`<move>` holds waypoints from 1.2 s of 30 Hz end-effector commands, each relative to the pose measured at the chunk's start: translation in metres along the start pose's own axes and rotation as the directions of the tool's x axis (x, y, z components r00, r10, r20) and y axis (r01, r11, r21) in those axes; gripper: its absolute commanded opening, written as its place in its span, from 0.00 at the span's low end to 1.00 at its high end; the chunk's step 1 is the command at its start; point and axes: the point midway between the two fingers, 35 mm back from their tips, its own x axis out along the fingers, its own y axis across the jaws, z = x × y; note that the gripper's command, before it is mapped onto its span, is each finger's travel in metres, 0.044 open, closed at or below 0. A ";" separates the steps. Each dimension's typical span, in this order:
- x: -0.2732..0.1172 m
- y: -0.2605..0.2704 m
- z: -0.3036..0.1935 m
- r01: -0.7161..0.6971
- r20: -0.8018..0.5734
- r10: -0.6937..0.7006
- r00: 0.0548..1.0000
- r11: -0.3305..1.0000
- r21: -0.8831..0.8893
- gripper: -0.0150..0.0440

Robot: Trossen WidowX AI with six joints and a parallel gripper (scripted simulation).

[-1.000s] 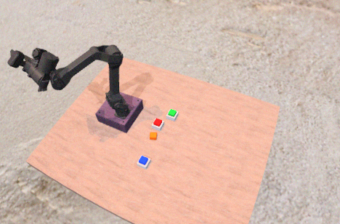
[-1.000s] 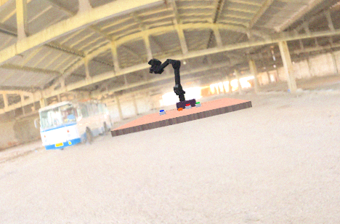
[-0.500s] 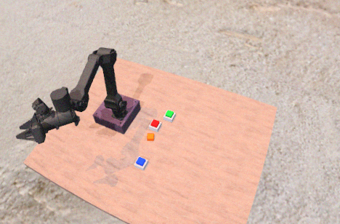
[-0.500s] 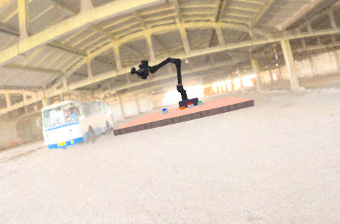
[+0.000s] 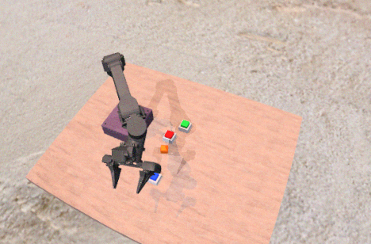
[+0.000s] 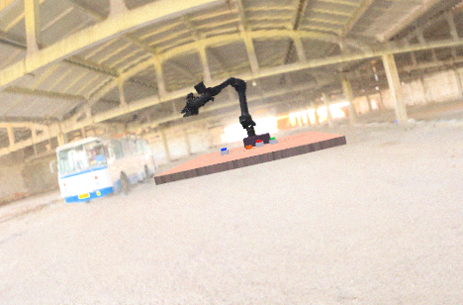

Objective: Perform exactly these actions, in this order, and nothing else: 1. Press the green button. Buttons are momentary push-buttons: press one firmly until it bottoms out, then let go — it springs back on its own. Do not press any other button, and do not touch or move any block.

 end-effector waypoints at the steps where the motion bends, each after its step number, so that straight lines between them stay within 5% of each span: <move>1: -0.026 0.049 -0.053 -0.150 -0.167 0.132 0.977 0.983 -0.103 0.93; 12: -0.186 0.121 -0.226 -0.626 -0.699 0.256 0.668 0.702 -0.340 0.93; 24: -0.366 0.025 -0.330 -0.898 -0.916 -0.154 0.371 0.192 -0.396 0.93; 29: -0.377 0.012 -0.333 -0.907 -0.910 -0.198 0.364 0.149 -0.395 0.93; 36: -0.354 -0.001 -0.390 -0.907 -0.910 -0.198 0.364 0.149 -0.395 0.62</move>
